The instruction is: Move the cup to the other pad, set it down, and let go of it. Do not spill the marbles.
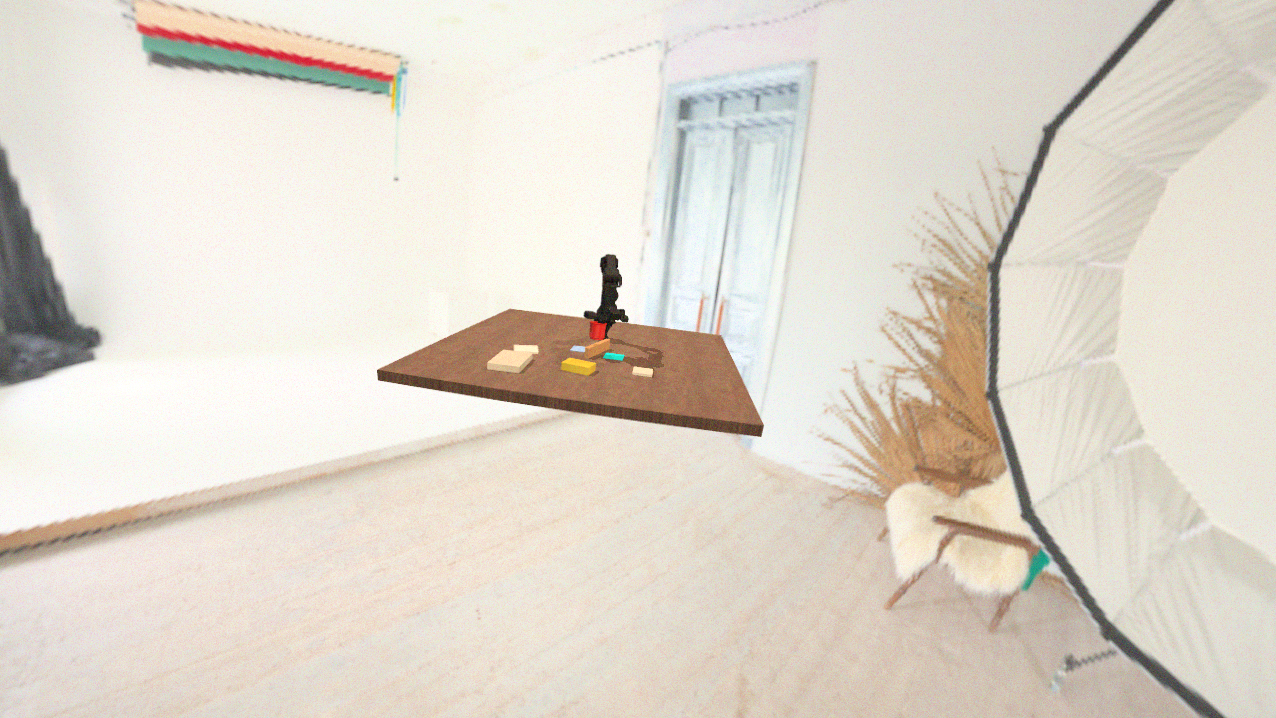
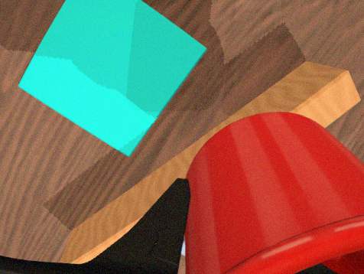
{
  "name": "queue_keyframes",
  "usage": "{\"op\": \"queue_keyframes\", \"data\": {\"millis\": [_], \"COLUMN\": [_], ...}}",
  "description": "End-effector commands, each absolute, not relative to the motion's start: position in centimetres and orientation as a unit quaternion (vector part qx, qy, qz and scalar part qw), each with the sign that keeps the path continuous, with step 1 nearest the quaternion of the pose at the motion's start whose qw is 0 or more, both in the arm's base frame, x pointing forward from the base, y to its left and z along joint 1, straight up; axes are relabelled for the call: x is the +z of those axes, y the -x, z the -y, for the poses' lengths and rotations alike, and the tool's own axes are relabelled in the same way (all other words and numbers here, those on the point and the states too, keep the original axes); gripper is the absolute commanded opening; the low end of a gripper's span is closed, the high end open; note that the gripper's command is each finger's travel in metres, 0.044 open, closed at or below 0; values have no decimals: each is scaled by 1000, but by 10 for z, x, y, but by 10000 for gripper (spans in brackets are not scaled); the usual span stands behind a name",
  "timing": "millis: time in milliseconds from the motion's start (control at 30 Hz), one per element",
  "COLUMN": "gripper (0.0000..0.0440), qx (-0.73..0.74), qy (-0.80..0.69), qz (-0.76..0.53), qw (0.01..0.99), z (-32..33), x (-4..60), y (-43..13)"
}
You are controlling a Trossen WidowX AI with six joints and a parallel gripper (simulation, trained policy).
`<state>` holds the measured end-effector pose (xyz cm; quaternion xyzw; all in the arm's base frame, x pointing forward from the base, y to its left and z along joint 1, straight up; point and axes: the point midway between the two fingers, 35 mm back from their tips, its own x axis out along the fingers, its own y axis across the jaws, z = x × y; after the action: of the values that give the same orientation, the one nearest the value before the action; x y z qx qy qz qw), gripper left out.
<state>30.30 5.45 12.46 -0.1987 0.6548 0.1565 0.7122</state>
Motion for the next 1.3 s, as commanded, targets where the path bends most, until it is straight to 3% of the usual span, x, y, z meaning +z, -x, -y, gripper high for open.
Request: {"op": "queue_keyframes", "data": {"millis": [0,533,1033,1267], "gripper": [0,0,1,26], "qx": [164,189,182,175], "qy": [200,216,220,219], "qz": [-647,-620,-625,-632], "qw": [718,730,726,722], "z": [-68,-125,-138,-136], "x": [126,115,76,62], "y": [-307,-311,-303,-297]}}
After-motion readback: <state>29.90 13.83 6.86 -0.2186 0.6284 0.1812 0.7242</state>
